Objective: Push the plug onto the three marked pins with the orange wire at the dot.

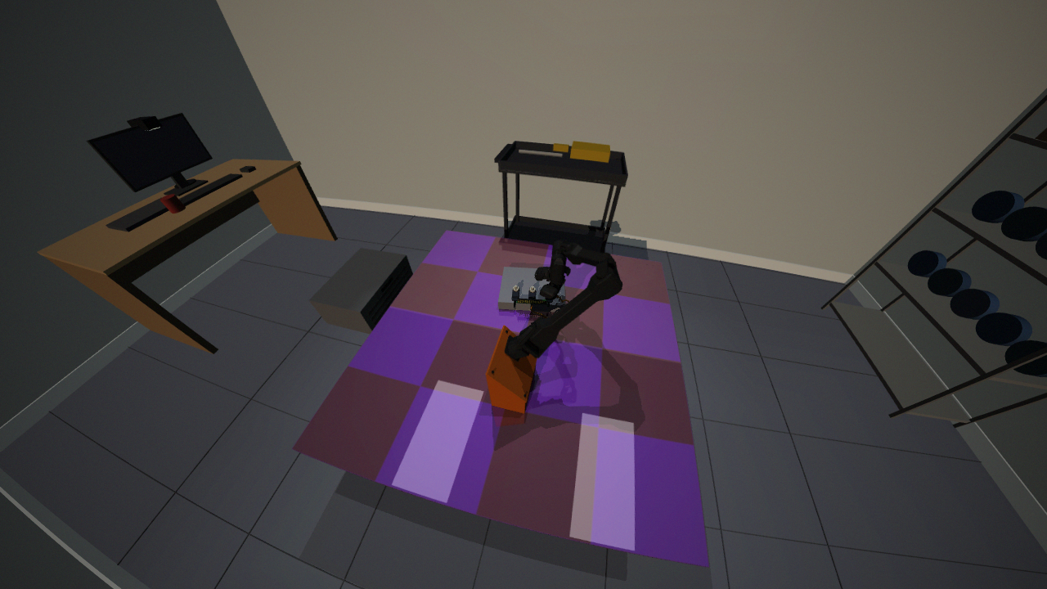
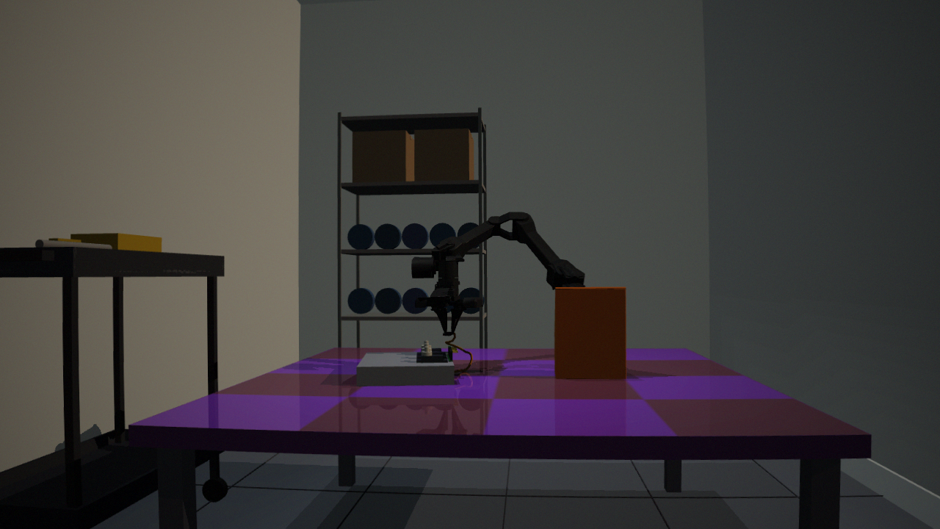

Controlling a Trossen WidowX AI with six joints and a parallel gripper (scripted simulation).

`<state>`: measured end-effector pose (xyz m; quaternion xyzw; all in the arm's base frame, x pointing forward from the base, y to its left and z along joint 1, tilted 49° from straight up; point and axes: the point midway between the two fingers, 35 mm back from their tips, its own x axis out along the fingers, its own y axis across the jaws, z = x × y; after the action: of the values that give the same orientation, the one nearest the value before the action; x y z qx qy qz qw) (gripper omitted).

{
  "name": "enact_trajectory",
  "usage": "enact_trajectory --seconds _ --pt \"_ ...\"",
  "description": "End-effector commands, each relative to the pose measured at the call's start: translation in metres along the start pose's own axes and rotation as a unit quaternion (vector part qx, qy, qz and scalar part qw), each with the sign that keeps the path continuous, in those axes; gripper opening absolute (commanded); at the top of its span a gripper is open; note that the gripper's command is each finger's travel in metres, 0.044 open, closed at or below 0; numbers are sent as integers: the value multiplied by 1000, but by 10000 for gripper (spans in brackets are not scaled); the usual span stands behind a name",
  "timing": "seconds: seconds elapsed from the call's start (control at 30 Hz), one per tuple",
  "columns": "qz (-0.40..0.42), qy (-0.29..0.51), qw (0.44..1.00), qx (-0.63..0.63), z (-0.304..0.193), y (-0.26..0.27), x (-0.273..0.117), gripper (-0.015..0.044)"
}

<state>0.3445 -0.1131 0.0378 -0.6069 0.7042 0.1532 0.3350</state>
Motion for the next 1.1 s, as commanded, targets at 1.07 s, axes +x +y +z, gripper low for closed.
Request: enact_trajectory --seconds 1.07 --pt "0 -3 843 537 3 90 0 0"
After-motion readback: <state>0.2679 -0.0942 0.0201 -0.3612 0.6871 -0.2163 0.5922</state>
